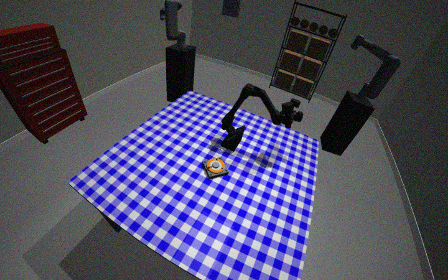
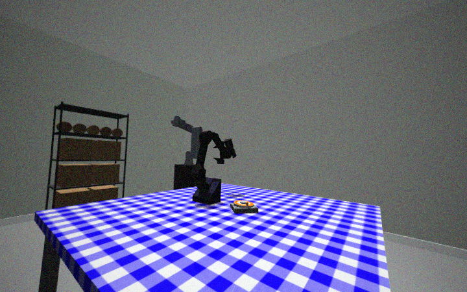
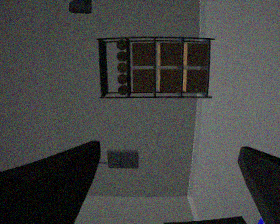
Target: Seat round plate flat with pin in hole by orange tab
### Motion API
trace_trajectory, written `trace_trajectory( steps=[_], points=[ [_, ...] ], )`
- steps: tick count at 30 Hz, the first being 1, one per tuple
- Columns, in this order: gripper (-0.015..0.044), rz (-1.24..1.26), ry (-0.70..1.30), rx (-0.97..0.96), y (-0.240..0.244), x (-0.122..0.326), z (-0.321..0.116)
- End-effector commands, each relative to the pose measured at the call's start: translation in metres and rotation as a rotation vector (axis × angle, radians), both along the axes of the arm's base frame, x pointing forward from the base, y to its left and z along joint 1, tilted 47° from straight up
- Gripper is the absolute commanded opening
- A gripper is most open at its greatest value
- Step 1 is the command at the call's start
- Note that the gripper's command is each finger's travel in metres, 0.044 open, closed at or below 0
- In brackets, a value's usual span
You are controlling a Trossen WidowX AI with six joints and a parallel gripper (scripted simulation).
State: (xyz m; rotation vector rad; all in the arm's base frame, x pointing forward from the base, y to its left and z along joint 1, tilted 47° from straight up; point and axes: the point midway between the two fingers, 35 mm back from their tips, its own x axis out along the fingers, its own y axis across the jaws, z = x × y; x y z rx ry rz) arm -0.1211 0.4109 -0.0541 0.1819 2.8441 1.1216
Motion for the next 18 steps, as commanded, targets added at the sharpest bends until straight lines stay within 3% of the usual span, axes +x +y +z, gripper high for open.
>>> trace_trajectory(
  steps=[1,8,10,15,18],
  points=[
    [0.0374,-0.021,-0.006,-0.001,0.003,0.004,0.000],
    [0.0190,-0.530,-0.259,-0.068,0.065,0.128,-0.018],
    [0.0137,-0.587,-0.301,-0.080,0.067,0.147,-0.020],
    [0.0006,-0.842,-0.549,-0.180,0.055,0.253,-0.033],
    [0.0000,-0.910,-0.651,-0.238,0.041,0.289,-0.039]
  ],
)
